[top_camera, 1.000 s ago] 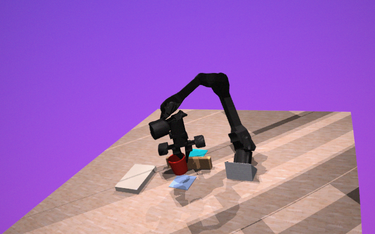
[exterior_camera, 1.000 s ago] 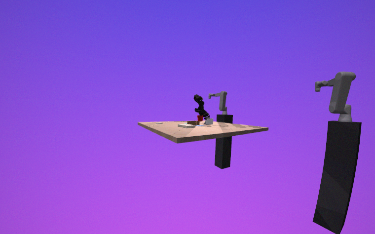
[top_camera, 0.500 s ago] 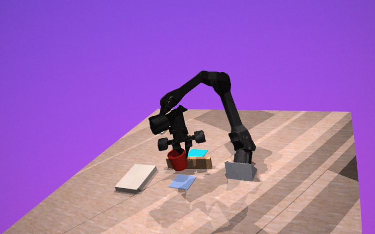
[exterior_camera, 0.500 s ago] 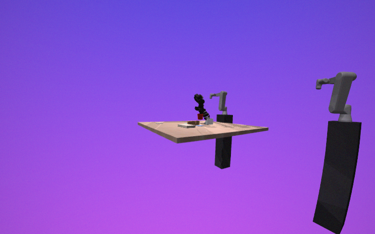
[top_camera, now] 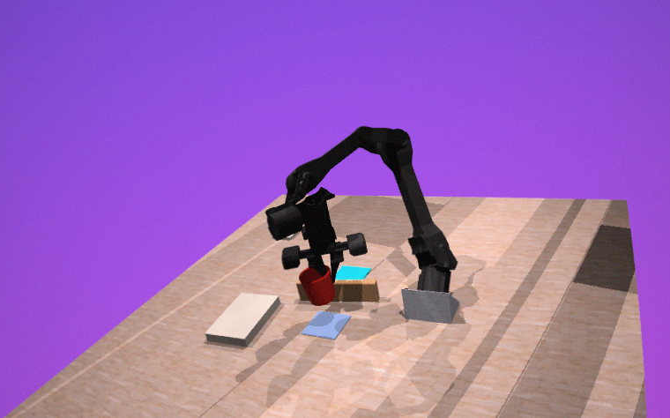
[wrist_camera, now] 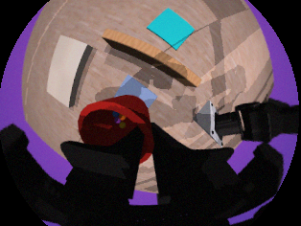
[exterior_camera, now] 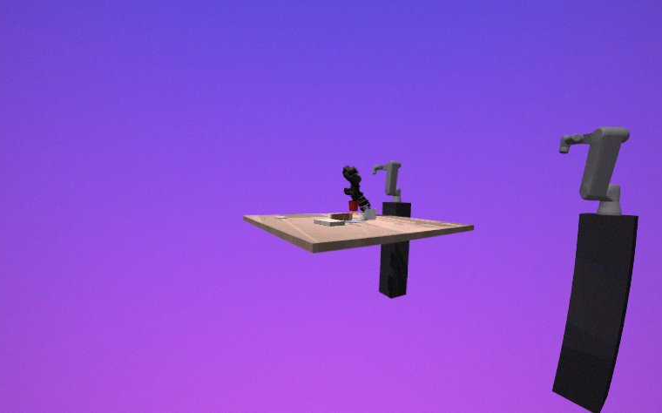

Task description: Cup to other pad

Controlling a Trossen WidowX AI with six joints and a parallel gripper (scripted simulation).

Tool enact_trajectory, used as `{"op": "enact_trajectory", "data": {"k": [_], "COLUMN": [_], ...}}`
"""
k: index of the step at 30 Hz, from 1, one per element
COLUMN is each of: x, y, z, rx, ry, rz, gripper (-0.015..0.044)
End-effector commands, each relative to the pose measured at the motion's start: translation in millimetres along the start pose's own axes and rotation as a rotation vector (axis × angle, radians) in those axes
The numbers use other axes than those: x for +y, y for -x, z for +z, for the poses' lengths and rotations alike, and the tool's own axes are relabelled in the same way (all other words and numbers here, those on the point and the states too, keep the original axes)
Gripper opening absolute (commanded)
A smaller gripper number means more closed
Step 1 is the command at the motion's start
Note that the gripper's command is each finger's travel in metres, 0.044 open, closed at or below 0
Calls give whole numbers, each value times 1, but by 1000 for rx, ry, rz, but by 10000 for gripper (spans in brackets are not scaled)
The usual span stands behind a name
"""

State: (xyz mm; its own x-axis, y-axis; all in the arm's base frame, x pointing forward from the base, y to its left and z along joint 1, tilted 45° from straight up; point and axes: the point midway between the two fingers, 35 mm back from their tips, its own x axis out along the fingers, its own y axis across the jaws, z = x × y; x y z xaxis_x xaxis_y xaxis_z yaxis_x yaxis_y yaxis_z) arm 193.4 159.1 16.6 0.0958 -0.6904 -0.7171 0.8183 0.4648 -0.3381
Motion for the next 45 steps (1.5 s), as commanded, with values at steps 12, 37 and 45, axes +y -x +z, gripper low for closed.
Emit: {"op": "enact_trajectory", "data": {"k": [12,37,45], "x": [-6,-26,-33], "y": [1,4,4], "z": [21,84,106], "rx": [2,2,1], "ry": [-4,-7,-7], "rz": [0,0,-1], "gripper": [0,0,0]}}
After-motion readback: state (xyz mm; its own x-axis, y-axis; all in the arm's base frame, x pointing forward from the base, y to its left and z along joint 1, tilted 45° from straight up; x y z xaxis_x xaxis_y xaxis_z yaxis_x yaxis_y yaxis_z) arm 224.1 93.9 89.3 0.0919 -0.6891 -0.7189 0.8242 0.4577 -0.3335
